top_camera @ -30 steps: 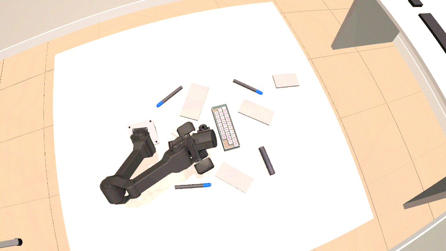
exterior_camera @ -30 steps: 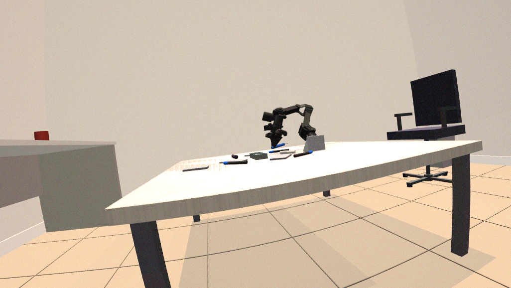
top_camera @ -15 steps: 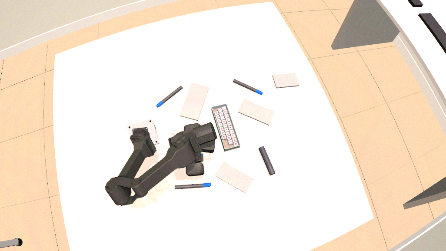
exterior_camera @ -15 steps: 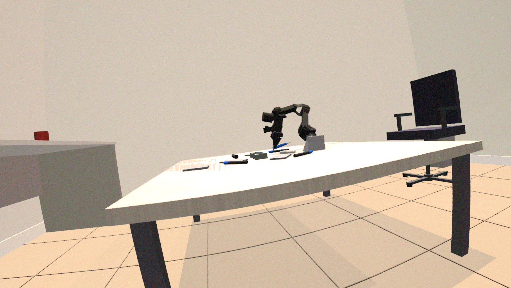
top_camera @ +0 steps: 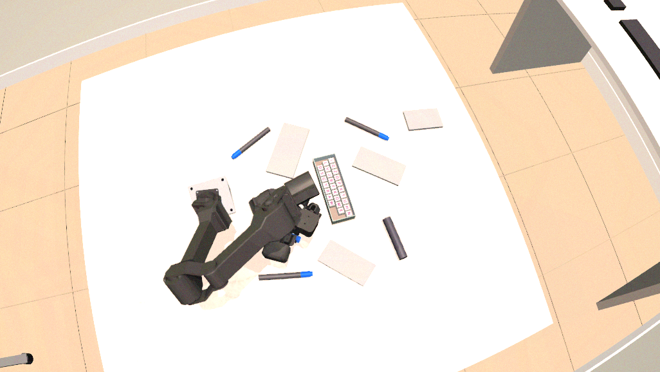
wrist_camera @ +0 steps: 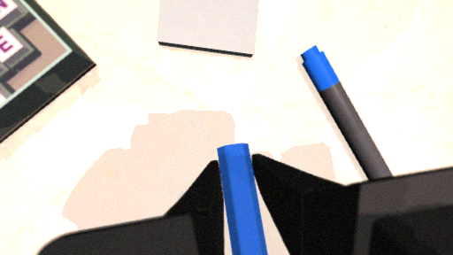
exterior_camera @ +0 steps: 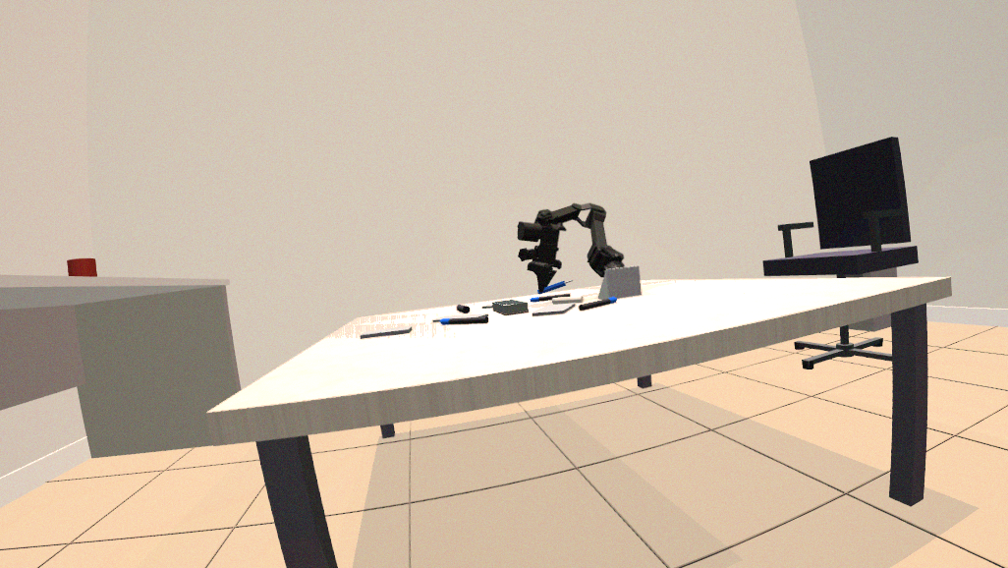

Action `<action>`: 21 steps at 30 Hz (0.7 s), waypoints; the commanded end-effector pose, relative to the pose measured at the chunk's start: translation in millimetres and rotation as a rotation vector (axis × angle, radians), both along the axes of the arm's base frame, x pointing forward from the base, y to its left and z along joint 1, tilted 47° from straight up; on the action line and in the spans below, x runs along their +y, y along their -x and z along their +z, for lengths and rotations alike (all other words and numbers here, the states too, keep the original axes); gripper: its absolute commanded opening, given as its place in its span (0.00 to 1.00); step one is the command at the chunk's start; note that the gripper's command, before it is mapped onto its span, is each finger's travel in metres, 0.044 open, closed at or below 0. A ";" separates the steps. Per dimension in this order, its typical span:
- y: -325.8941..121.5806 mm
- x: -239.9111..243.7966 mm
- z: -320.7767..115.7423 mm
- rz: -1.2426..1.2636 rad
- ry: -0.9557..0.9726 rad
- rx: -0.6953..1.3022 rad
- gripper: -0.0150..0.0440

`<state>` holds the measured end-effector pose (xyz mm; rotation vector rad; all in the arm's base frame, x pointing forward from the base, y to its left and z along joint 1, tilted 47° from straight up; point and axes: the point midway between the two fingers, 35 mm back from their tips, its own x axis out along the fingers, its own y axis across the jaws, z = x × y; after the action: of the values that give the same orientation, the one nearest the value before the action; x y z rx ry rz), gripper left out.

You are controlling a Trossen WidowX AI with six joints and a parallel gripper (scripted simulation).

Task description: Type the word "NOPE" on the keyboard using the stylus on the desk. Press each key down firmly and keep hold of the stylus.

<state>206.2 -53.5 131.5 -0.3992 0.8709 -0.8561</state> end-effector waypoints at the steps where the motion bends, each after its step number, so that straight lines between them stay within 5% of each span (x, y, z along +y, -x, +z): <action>1: -0.2 -1.6 4.7 -0.052 0.018 -0.085 0.25; 21: -5.7 -1.2 25.4 -0.185 0.059 -0.493 0.25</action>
<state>211.3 -54.8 154.8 -0.1549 0.4569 -1.0877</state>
